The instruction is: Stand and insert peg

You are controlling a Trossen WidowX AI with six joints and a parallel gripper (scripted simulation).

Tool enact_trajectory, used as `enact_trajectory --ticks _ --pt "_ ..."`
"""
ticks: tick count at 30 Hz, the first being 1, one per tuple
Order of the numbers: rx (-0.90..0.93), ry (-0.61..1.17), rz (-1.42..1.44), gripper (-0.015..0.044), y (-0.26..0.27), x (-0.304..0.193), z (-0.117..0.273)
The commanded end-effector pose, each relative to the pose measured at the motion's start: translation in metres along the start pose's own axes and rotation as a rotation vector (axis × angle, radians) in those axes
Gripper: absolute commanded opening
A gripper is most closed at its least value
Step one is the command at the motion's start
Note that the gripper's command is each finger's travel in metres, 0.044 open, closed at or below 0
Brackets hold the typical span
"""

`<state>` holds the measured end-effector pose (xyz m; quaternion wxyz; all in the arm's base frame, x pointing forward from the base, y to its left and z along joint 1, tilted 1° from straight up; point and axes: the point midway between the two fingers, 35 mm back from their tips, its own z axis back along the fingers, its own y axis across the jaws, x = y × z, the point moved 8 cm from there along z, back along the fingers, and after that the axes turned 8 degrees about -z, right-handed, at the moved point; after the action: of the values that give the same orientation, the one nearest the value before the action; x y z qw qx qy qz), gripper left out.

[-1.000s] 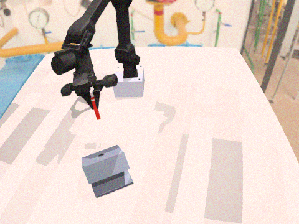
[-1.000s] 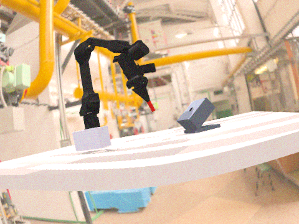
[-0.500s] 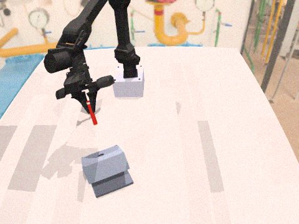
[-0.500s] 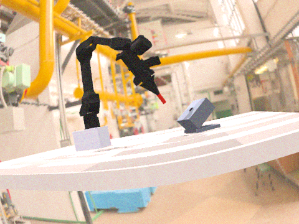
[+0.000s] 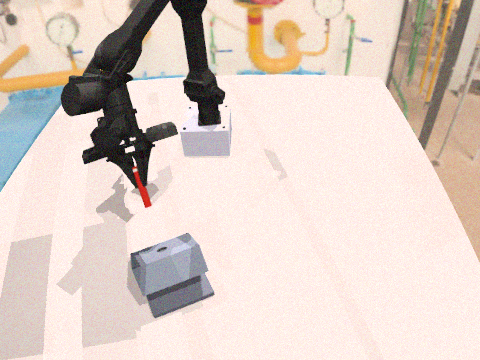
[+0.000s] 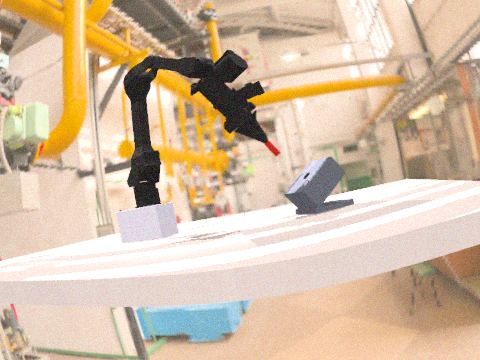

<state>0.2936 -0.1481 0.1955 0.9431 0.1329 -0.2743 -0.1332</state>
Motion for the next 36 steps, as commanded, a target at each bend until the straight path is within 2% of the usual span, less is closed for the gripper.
enact_trajectory --ticks 1,24,36 --pt "0.011 -0.009 -0.004 0.0000 0.000 0.004 -0.006" --pt "0.026 -0.025 -0.012 0.0000 0.002 0.009 -0.052" --pt "0.027 -0.027 -0.005 0.0000 0.003 0.010 -0.059"
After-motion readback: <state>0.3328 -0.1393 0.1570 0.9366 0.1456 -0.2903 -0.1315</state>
